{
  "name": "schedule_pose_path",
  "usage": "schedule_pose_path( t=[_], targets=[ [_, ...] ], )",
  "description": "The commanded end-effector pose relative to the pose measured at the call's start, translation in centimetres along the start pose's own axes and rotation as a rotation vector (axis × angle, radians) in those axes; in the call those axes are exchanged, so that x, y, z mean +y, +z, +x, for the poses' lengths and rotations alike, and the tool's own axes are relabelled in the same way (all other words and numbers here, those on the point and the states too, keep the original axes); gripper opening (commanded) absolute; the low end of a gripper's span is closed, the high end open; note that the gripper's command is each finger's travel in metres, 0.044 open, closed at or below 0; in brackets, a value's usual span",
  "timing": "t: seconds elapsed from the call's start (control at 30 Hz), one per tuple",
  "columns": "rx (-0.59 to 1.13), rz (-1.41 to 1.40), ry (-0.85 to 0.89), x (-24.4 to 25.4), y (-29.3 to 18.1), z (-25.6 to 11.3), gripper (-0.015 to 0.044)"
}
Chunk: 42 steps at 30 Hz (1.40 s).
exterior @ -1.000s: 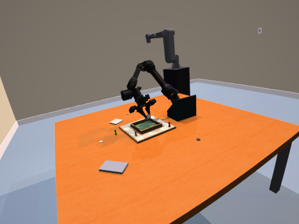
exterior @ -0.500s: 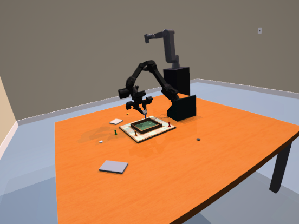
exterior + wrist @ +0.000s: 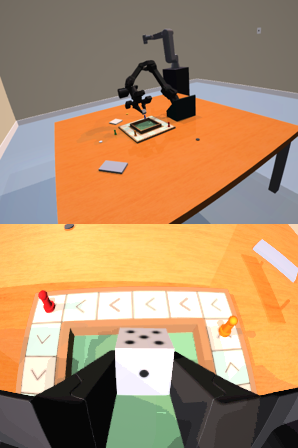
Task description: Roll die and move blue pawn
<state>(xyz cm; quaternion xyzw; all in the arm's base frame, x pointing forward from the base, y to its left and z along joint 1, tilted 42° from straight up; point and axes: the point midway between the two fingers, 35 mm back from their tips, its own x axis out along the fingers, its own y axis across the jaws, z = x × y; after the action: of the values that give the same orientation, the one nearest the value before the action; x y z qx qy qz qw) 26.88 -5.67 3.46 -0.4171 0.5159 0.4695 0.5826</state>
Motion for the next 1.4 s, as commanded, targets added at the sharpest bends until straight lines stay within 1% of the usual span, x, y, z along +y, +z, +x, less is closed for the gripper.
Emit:
schedule_pose_path(
  t=[0.0,0.2,0.3,0.33,0.47,0.5,0.53,0.63,0.7,0.73,0.77,0.9,0.93,0.97,1.03,1.27,1.33,1.37],
  targets=[
    [0.0,0.0,-0.002,0.0,0.0,0.0,0.0079],
    [0.0,0.0,-0.001,-0.1,0.2,-0.2,0.0236],
    [-0.006,0.0,0.005,-0.1,2.8,-2.4,0.0315],
    [-0.007,0.0,0.005,0.0,3.0,-2.6,0.0341],
    [0.009,0.003,0.013,0.0,3.0,-2.5,0.044],
    [0.059,0.011,0.033,0.1,2.9,-2.0,0.044],
    [0.143,0.023,0.061,0.3,2.6,-1.2,0.044],
    [0.469,0.039,0.099,0.7,1.9,0.8,0.044],
    [0.687,0.023,0.063,0.5,1.7,1.5,0.044],
    [0.773,0.01,0.034,0.3,1.7,1.6,0.044],
    [0.824,0.001,0.013,0.1,1.8,1.7,0.044],
    [0.84,-0.003,0.005,0.1,1.8,1.7,0.044],
    [0.757,-0.001,0.047,0.5,2.0,1.9,0.044],
    [0.757,-0.001,0.047,0.5,2.0,1.9,0.044],
    [0.76,0.066,0.015,0.7,1.2,1.3,0.0387],
    [0.77,0.777,-0.329,4.1,-6.2,-4.1,0.0204],
    [0.765,0.966,-0.425,5.5,-7.9,-5.2,0.02],
    [0.763,1.017,-0.452,5.9,-8.3,-5.4,0.02]
  ],
)
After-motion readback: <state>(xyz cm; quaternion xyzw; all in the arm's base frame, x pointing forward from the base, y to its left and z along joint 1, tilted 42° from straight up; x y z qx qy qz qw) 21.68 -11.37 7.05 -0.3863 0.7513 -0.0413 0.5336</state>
